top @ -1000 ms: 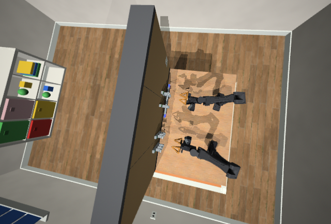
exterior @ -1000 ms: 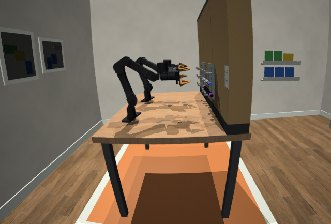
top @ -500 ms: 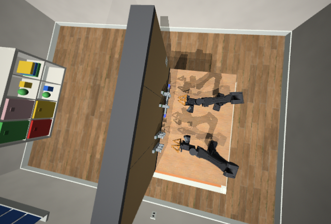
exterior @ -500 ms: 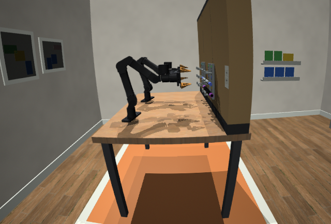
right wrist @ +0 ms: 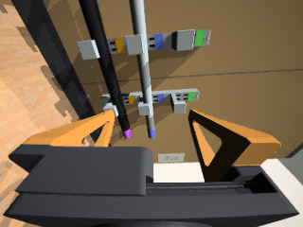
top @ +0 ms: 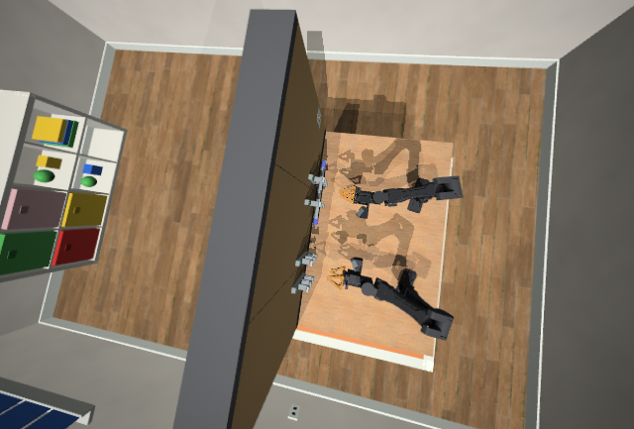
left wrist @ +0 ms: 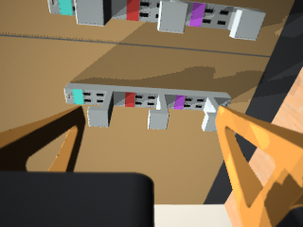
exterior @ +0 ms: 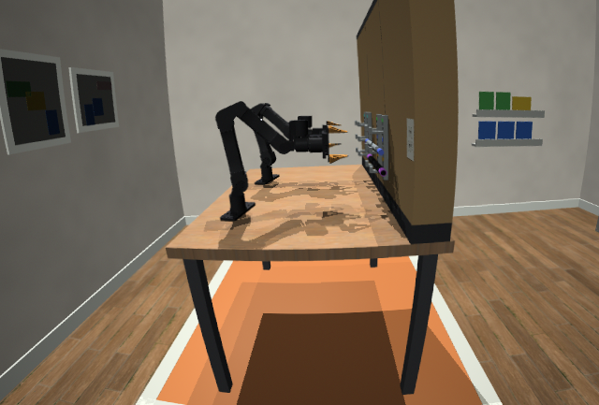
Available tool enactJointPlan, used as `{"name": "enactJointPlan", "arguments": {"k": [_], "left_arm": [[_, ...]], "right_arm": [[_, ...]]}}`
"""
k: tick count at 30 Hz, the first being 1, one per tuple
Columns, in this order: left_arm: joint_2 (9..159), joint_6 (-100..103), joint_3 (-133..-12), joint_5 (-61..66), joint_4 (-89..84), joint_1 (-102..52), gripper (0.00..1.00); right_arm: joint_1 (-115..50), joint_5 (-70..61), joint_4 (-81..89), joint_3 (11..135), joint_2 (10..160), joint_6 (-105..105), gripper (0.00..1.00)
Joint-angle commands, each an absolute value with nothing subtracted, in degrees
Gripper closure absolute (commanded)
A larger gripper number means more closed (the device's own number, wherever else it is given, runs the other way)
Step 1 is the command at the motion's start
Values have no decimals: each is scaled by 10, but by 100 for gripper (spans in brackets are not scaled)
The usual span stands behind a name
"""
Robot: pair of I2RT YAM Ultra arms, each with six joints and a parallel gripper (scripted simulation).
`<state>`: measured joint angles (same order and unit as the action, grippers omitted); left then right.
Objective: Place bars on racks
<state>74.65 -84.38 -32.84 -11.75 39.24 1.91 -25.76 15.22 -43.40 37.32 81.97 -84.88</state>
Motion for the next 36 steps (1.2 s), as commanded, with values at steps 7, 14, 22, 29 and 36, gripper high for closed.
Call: {"name": "enactJointPlan", "arguments": {"k": [7, 14, 22, 29, 36], "left_arm": [[772, -899, -313, -125, 457, 27, 0], [773, -900, -313, -124, 460, 27, 0], [773, -900, -313, -124, 460, 27, 0], [773, -900, -313, -124, 460, 27, 0], [773, -900, -313, -124, 460, 27, 0]], "right_arm": [[-271, 160, -475, 369, 846, -900, 0], [-249, 139, -494, 362, 857, -900, 0], [-227, 117, -513, 356, 870, -900, 0], [-209, 98, -524, 354, 879, -900, 0], [-187, 77, -536, 353, 890, -900, 0]]}}
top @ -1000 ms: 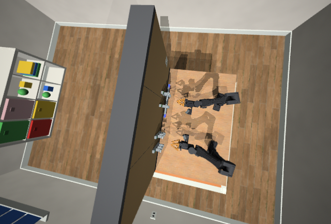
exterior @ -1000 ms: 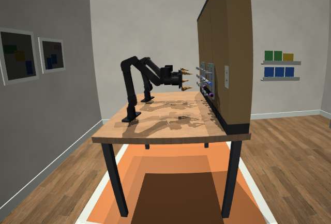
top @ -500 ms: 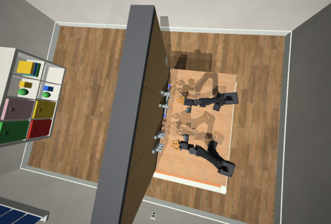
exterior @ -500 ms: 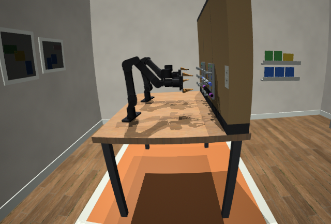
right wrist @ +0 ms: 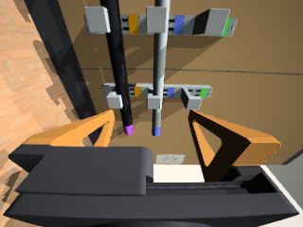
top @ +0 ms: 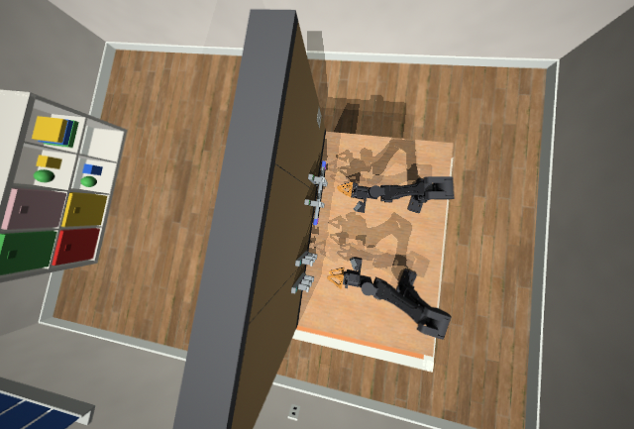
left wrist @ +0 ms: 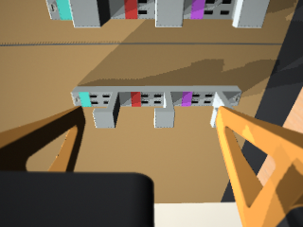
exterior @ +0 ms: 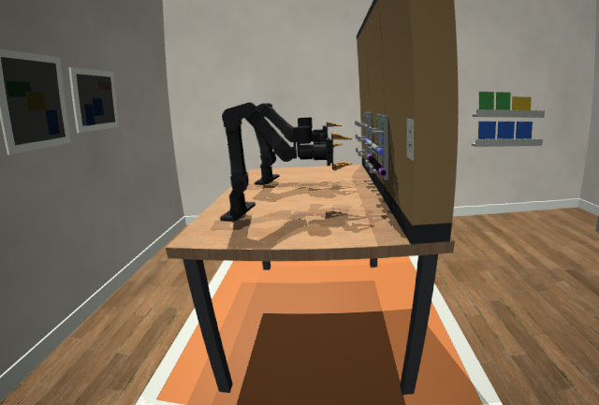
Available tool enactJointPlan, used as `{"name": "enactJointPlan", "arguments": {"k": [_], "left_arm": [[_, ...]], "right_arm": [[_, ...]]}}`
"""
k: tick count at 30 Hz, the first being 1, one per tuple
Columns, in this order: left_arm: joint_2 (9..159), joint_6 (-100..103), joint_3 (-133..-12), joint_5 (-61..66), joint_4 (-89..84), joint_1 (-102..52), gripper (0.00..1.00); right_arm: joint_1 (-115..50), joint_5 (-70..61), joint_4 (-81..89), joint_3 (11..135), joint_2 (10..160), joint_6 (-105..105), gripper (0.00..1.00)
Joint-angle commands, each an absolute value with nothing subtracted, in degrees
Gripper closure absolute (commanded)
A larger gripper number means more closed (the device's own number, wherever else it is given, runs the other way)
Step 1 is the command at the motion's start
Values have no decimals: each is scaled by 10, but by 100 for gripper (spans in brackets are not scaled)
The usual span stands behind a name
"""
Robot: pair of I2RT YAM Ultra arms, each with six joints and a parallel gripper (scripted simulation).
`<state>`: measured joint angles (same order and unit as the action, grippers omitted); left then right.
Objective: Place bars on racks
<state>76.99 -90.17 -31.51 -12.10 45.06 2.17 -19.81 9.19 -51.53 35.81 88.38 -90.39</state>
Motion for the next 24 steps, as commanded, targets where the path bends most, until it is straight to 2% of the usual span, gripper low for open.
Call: {"name": "enactJointPlan", "arguments": {"k": [1, 24], "left_arm": [[773, -900, -313, -124, 460, 27, 0], [773, -900, -313, -124, 460, 27, 0]], "right_arm": [[-184, 74, -538, 353, 891, -900, 0], [-127, 17, -598, 347, 945, -900, 0]]}}
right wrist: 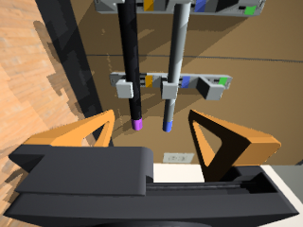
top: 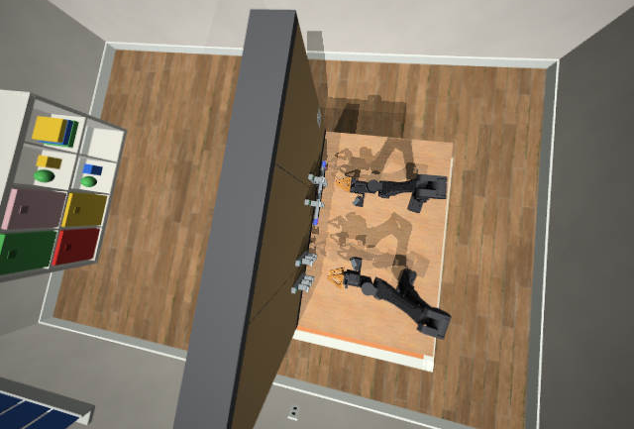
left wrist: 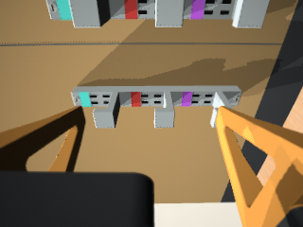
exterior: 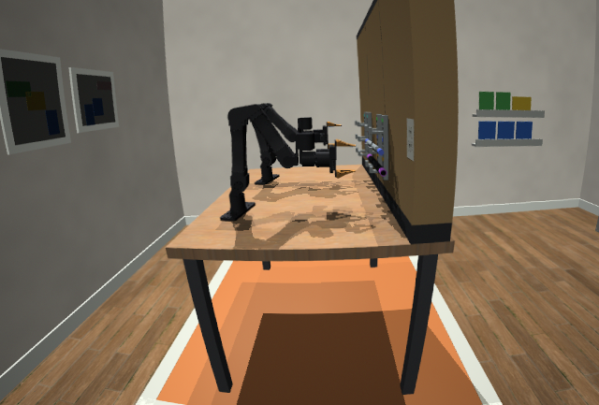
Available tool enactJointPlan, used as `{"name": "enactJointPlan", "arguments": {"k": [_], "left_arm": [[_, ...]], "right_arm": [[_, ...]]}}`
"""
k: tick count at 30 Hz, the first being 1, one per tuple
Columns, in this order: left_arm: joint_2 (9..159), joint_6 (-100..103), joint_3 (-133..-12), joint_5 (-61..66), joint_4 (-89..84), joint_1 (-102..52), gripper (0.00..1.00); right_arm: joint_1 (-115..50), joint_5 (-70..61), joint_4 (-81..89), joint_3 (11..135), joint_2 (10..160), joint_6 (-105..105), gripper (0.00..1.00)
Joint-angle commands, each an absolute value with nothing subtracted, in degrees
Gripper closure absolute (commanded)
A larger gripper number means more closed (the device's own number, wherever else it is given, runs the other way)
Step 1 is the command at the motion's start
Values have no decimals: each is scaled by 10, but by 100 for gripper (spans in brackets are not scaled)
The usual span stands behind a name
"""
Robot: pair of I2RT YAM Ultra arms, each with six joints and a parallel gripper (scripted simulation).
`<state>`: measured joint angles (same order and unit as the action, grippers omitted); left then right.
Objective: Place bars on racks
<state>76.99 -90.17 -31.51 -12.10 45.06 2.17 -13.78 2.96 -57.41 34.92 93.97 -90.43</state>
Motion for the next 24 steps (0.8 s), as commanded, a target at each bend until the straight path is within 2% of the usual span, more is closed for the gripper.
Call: {"name": "enactJointPlan", "arguments": {"k": [1, 24], "left_arm": [[773, -900, -313, -124, 460, 27, 0], [773, -900, -313, -124, 460, 27, 0]], "right_arm": [[-124, 14, -600, 347, 947, -900, 0], [-65, -45, -640, 359, 999, -900, 0]]}}
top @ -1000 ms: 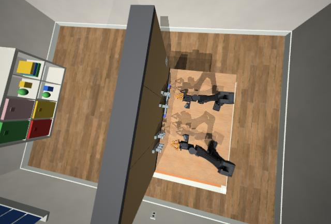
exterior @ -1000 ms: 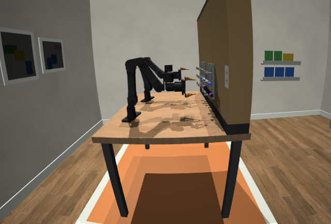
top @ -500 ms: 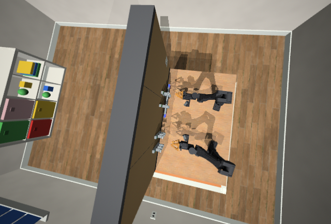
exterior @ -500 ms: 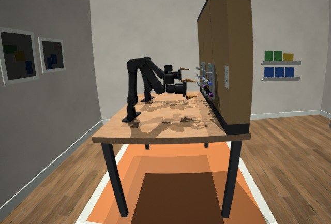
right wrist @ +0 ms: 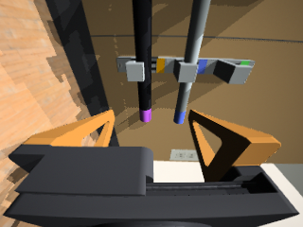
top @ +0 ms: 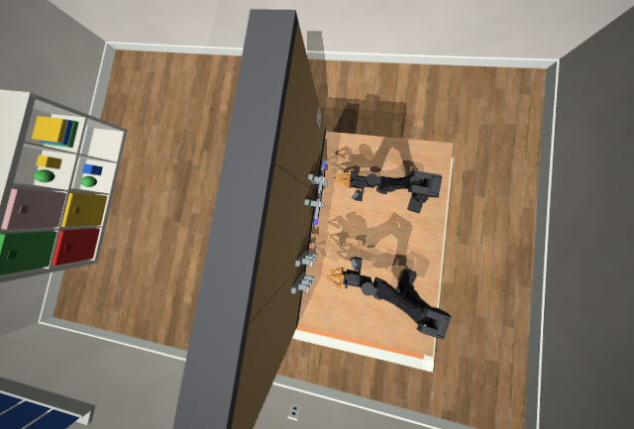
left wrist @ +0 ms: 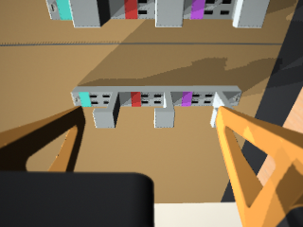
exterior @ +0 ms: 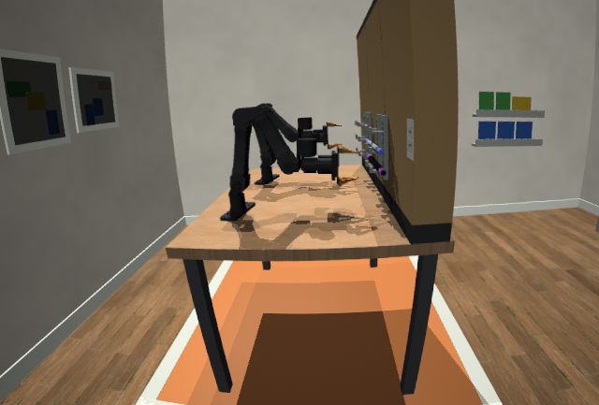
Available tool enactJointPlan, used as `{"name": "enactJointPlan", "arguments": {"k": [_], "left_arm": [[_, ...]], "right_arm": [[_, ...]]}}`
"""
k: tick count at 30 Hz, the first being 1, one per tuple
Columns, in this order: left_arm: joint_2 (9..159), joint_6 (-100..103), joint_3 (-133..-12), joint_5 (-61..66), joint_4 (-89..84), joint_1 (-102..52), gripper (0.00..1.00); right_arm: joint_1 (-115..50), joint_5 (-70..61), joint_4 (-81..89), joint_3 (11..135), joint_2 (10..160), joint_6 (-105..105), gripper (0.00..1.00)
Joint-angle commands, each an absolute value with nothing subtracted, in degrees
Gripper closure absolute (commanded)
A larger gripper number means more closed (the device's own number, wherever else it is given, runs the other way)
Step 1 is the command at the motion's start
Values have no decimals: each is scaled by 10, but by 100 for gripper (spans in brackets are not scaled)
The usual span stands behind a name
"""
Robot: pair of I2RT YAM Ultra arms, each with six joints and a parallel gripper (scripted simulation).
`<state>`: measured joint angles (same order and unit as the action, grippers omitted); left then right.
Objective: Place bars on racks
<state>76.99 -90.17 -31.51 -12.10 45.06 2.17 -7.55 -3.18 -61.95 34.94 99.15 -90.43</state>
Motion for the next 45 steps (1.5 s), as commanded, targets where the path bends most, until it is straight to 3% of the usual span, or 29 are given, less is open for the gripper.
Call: {"name": "enactJointPlan", "arguments": {"k": [1, 45], "left_arm": [[773, -900, -313, -124, 460, 27, 0], [773, -900, -313, -124, 460, 27, 0]], "right_arm": [[-62, -48, -642, 360, 1002, -900, 0], [-7, -103, -654, 403, 1057, -900, 0]]}}
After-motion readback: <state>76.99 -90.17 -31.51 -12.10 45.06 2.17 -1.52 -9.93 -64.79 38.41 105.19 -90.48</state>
